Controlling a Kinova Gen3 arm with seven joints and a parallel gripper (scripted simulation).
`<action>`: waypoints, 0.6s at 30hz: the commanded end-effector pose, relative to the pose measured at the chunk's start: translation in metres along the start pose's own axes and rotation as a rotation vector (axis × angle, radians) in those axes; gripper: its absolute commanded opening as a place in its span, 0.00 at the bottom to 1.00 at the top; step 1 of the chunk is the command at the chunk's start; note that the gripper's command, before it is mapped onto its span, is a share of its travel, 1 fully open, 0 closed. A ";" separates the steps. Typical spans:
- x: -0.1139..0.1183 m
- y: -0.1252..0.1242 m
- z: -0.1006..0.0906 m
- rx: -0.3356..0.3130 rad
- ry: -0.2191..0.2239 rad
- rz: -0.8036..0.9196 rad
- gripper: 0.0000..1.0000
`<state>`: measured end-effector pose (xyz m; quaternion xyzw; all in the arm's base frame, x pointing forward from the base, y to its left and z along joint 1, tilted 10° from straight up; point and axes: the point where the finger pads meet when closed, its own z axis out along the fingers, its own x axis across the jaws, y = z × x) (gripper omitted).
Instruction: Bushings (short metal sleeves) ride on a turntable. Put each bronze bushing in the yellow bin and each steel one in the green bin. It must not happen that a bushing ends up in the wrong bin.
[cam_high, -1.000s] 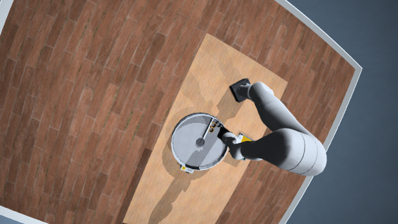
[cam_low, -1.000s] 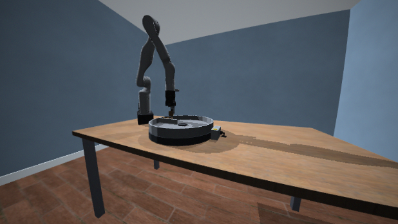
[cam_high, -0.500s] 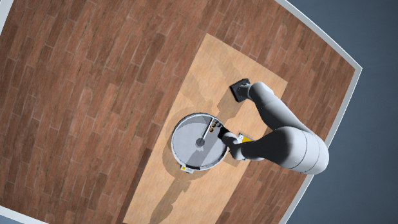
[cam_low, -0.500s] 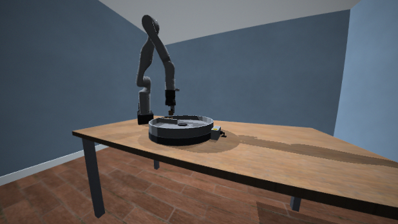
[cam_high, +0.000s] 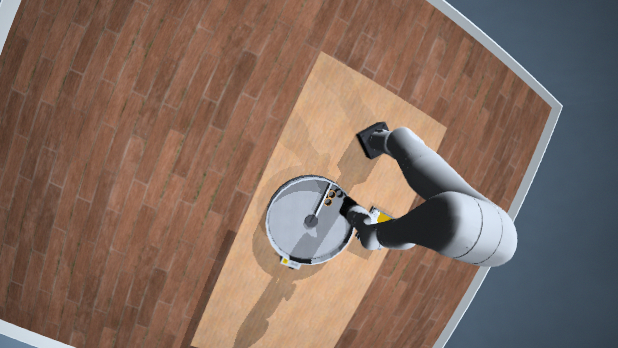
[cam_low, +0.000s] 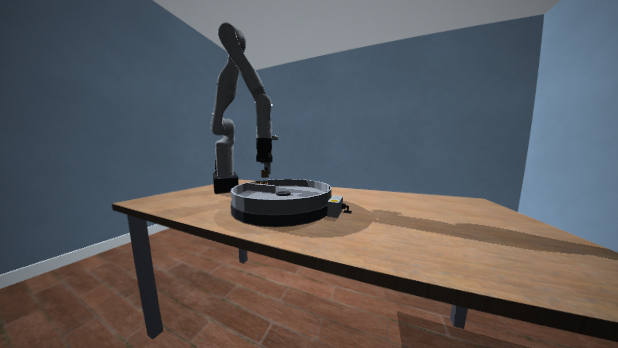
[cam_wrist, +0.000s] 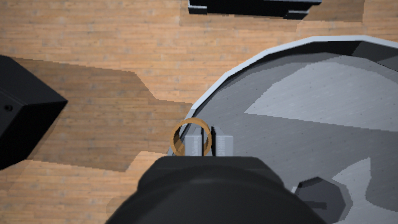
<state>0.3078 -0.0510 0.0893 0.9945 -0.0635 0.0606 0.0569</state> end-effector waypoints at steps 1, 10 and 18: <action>0.005 0.003 -0.014 -0.002 0.018 0.007 0.00; 0.005 0.003 -0.034 -0.002 0.018 0.007 0.00; 0.005 0.003 -0.034 -0.002 0.018 0.007 0.00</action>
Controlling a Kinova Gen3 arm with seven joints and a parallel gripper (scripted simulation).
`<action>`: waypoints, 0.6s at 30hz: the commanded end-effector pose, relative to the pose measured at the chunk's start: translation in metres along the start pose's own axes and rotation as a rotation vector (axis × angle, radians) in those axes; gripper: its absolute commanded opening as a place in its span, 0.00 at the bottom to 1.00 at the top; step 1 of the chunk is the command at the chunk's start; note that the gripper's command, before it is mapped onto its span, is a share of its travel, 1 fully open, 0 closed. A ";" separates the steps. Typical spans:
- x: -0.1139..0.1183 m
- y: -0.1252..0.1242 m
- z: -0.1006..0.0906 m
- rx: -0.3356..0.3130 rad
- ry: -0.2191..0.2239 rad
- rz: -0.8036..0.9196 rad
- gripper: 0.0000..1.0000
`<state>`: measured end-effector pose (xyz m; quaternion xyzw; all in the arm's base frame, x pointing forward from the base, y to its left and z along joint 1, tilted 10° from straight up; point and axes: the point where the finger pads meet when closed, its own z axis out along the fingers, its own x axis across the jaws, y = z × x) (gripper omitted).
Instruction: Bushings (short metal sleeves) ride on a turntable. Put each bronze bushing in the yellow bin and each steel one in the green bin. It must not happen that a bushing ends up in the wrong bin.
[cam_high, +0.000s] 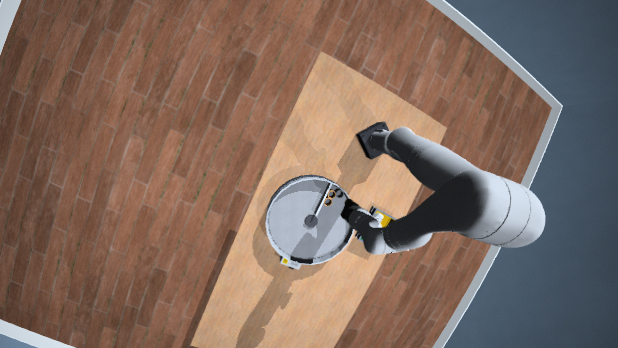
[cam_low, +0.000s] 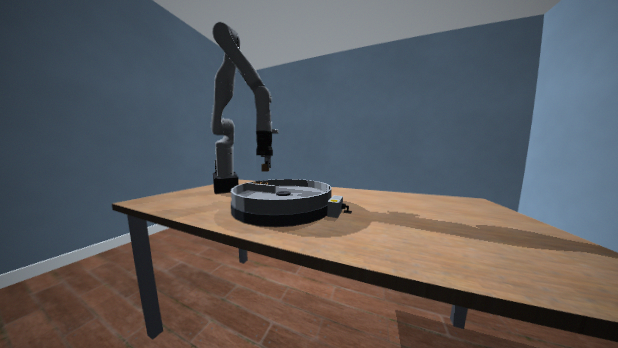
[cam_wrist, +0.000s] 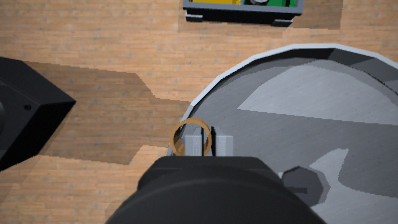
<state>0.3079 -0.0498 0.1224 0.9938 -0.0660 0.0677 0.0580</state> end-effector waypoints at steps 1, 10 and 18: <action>0.001 0.000 -0.001 -0.001 0.004 0.001 0.00; 0.005 -0.056 -0.001 -0.001 0.003 0.001 0.00; 0.008 -0.112 -0.001 -0.001 0.003 0.001 0.00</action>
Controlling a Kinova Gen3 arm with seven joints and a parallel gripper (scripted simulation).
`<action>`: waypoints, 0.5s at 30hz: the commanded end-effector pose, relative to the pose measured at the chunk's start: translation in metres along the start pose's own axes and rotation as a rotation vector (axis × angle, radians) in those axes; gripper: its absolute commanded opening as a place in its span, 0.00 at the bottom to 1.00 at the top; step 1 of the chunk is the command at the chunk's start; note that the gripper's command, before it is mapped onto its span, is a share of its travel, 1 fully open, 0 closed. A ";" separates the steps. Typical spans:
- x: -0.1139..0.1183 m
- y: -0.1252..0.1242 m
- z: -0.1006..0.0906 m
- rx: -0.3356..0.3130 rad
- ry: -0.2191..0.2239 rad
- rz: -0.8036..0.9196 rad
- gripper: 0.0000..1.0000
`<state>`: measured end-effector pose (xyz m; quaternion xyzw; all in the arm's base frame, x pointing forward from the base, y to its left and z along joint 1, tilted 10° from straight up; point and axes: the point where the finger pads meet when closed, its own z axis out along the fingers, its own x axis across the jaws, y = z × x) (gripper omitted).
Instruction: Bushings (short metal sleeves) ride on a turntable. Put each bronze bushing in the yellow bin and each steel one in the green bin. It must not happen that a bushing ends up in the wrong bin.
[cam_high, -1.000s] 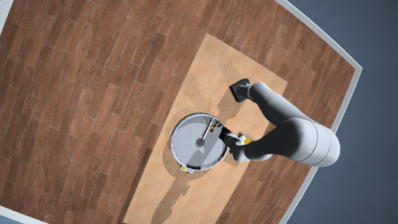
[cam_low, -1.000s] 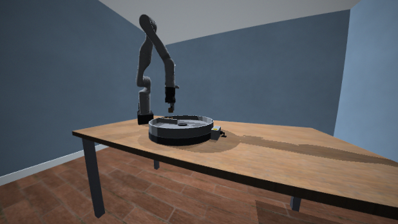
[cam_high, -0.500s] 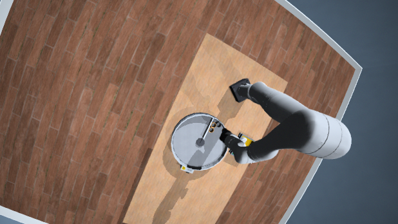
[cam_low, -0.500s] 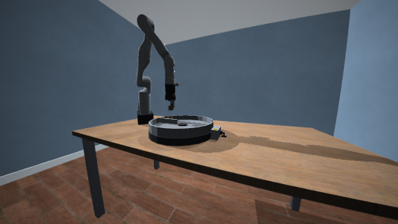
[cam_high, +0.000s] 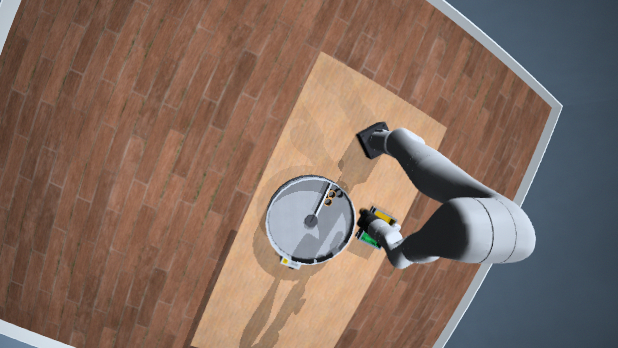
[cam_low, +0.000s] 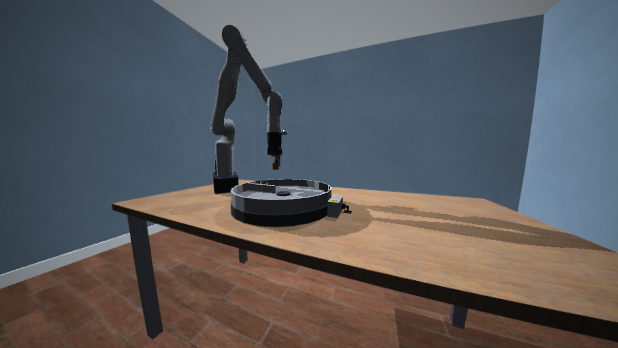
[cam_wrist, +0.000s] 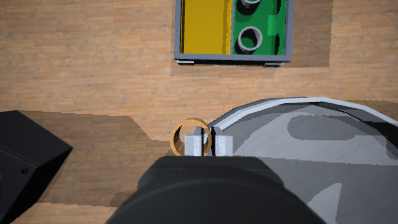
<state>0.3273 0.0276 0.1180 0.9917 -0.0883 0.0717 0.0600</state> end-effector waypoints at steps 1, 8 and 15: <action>-0.002 -0.033 0.002 0.006 -0.003 -0.044 0.00; -0.001 -0.078 0.001 0.006 -0.003 -0.044 0.00; 0.000 -0.112 0.001 0.006 -0.002 -0.044 0.00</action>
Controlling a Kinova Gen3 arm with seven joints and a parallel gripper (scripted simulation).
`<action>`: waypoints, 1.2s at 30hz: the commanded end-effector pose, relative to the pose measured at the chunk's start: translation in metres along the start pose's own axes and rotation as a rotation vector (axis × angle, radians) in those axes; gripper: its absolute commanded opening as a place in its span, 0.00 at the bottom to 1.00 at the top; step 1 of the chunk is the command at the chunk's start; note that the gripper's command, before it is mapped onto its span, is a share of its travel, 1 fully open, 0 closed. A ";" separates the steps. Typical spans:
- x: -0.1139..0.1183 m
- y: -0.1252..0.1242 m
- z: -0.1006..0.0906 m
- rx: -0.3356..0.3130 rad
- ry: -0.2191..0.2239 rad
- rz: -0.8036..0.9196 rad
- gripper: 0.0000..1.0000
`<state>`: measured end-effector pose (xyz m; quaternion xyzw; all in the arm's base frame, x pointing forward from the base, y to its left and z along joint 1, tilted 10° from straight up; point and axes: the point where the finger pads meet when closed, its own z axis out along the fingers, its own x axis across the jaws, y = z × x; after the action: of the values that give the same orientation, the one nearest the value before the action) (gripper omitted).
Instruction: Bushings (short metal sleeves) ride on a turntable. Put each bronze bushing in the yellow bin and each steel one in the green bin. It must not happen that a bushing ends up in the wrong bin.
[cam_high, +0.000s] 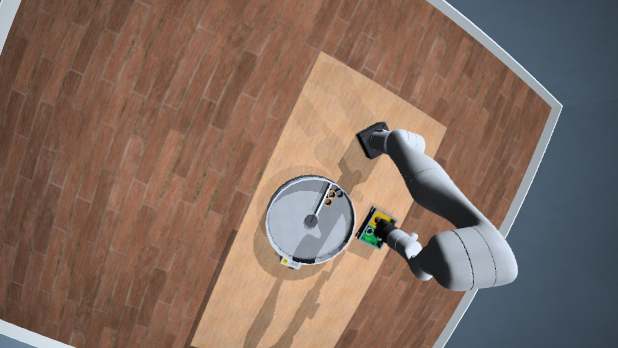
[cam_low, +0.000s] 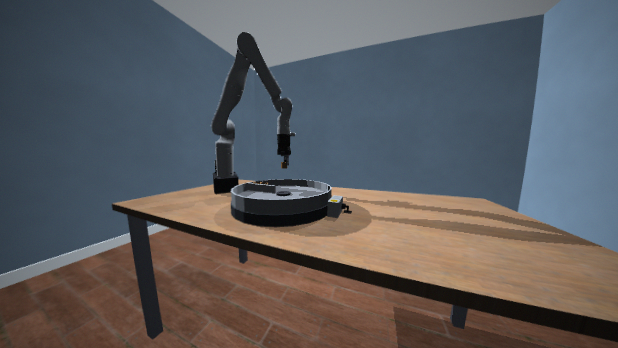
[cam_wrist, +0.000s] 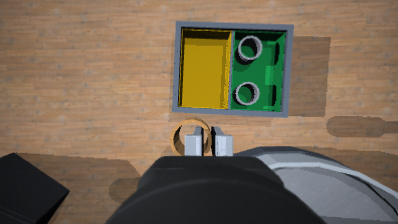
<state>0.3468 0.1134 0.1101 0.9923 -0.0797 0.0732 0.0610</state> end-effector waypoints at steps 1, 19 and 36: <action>-0.003 -0.035 0.002 0.007 -0.006 -0.027 0.00; -0.001 -0.057 0.002 0.007 -0.006 -0.026 0.00; -0.002 -0.058 0.042 0.008 -0.006 -0.027 0.00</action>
<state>0.3637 0.1650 0.0738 0.9932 -0.0689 0.0759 0.0558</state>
